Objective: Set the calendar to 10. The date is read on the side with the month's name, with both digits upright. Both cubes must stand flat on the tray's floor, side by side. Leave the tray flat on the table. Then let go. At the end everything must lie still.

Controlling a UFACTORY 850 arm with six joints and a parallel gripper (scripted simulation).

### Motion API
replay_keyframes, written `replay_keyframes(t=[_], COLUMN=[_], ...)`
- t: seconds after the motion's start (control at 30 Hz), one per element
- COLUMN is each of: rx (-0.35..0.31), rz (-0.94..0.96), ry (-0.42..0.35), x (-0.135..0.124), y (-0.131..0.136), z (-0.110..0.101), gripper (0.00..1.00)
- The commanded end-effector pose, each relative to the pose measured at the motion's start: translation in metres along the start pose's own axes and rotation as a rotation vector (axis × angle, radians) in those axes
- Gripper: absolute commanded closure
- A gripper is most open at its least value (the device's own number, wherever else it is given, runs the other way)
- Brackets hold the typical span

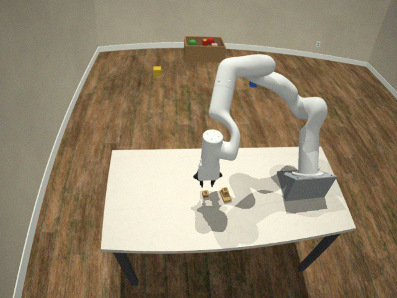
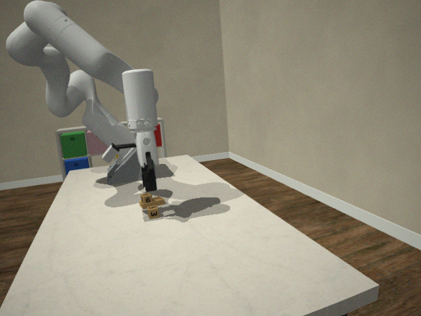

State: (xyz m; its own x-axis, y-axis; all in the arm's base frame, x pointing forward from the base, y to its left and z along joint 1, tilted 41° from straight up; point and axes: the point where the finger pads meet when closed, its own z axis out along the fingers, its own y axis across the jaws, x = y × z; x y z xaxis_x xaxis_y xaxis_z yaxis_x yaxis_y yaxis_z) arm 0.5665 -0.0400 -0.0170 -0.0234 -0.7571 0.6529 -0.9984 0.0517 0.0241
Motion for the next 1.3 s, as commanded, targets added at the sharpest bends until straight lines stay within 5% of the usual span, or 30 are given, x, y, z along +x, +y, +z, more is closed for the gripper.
replay_keyframes(t=[0.0,1.27], rx=[0.002,0.002], rz=[0.001,0.001], ry=[0.0,0.0], x=[0.0,0.0], y=[-0.001,-0.001], z=[-0.001,0.013], gripper=[0.53,0.53])
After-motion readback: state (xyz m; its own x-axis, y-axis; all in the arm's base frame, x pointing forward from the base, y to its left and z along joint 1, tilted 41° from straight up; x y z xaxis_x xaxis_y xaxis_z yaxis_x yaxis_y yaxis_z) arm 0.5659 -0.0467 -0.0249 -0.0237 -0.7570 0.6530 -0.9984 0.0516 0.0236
